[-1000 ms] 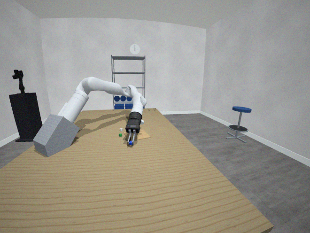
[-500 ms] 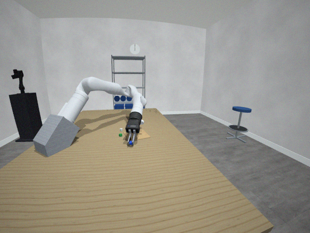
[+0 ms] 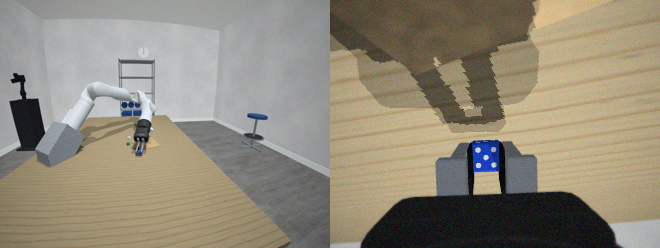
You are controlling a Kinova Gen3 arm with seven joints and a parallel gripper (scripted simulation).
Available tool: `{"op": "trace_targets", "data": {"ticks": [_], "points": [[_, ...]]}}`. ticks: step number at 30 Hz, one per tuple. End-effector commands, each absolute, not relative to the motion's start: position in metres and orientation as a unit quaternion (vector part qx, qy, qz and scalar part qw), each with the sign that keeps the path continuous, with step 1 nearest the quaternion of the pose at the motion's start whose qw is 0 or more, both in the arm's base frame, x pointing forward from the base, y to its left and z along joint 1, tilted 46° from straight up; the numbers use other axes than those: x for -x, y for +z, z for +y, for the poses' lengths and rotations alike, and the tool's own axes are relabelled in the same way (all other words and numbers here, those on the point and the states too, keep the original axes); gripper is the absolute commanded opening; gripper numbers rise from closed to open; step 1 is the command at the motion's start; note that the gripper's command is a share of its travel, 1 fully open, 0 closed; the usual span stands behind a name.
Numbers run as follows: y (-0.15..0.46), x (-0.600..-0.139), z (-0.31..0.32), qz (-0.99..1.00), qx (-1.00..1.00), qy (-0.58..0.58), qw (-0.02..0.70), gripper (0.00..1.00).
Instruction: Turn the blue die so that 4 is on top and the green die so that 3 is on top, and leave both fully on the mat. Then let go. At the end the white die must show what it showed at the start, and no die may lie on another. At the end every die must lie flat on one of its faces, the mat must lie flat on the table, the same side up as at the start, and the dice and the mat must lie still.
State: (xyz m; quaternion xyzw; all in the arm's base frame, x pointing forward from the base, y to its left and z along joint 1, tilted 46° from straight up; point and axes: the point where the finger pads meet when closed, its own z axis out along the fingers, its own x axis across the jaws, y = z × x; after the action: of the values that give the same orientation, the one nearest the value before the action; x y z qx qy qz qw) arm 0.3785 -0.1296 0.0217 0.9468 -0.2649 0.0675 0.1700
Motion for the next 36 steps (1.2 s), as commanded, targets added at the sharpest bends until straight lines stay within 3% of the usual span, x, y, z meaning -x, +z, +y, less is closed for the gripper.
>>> {"op": "trace_targets", "data": {"ticks": [1, 36], "points": [[0.0211, -0.379, -0.1294, -0.265, -0.947, 0.068, 0.17, 0.34], [0.015, -0.3832, -0.1247, -0.265, -0.947, 0.068, 0.17, 0.34]]}}
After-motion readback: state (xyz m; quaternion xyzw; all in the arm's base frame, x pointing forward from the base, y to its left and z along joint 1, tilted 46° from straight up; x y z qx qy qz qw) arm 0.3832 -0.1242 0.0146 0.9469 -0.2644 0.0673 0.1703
